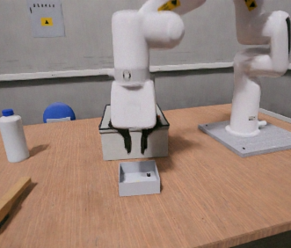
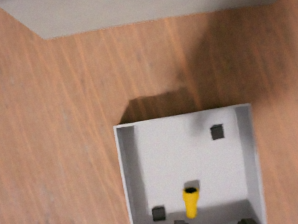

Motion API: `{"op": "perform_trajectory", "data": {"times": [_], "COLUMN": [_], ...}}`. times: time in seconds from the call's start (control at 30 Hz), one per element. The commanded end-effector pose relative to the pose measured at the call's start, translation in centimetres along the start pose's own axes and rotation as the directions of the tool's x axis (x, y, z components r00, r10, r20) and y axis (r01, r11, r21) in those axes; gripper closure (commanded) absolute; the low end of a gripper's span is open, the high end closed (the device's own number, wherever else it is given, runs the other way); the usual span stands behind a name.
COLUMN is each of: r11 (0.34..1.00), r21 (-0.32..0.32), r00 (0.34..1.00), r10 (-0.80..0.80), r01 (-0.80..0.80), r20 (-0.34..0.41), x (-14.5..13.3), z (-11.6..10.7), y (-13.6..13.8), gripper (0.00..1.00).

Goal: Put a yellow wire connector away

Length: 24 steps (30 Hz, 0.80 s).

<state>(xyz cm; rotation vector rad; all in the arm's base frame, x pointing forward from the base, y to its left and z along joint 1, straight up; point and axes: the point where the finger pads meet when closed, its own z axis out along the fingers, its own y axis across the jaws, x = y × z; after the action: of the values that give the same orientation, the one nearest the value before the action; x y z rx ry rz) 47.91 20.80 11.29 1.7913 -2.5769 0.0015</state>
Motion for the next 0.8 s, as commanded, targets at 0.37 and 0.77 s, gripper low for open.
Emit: {"op": "perform_trajectory", "data": {"times": [0.37, 0.77], "r11": [1.000, 1.000], "r21": [0.003, 0.003], "r00": [1.000, 1.000], "r10": [0.000, 0.000], "r01": [0.000, 0.000], "r20": [0.003, 0.003], "x": [0.0, 0.0], "z": [-7.4, -7.4], "y": [0.0, 0.0], "gripper": [0.70, 0.70]}}
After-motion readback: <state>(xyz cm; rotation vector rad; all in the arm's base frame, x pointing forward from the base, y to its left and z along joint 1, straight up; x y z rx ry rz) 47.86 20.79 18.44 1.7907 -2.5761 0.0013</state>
